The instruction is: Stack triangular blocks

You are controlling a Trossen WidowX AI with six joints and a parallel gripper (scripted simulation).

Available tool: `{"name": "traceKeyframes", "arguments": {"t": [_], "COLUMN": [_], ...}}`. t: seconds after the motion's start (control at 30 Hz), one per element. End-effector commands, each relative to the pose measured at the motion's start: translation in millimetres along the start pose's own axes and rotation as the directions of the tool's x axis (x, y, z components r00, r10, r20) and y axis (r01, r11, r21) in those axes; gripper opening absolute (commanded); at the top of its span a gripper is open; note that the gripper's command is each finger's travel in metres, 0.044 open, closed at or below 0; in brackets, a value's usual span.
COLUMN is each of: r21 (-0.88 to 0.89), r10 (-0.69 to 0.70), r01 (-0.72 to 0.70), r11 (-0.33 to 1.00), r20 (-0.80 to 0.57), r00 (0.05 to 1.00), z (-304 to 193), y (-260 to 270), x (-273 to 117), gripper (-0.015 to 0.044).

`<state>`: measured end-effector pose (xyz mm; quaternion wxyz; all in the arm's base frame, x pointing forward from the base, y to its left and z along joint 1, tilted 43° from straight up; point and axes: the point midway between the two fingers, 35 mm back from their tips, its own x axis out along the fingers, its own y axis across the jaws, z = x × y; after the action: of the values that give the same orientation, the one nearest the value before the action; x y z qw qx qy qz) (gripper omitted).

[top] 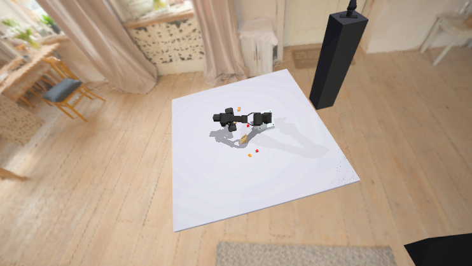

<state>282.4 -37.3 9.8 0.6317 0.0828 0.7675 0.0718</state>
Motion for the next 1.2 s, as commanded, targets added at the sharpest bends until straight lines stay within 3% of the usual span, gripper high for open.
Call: {"name": "traceKeyframes", "arguments": {"t": [0.0,0.53,1.17], "r21": [0.146,0.639,0.973], "r10": [0.030,0.129,0.245], "r01": [-0.029,-0.103,-0.082], "r11": [0.989,0.762,0.214], "r20": [-0.001,0.006,0.028], "r00": [1.000,0.992,0.969], "z": [-0.4,-1.0,-1.0], "y": [-0.1,-2.3,-5.0], "x": [0.6,1.8,1.6], "gripper": [0.0000,0.0000,0.0000]}}
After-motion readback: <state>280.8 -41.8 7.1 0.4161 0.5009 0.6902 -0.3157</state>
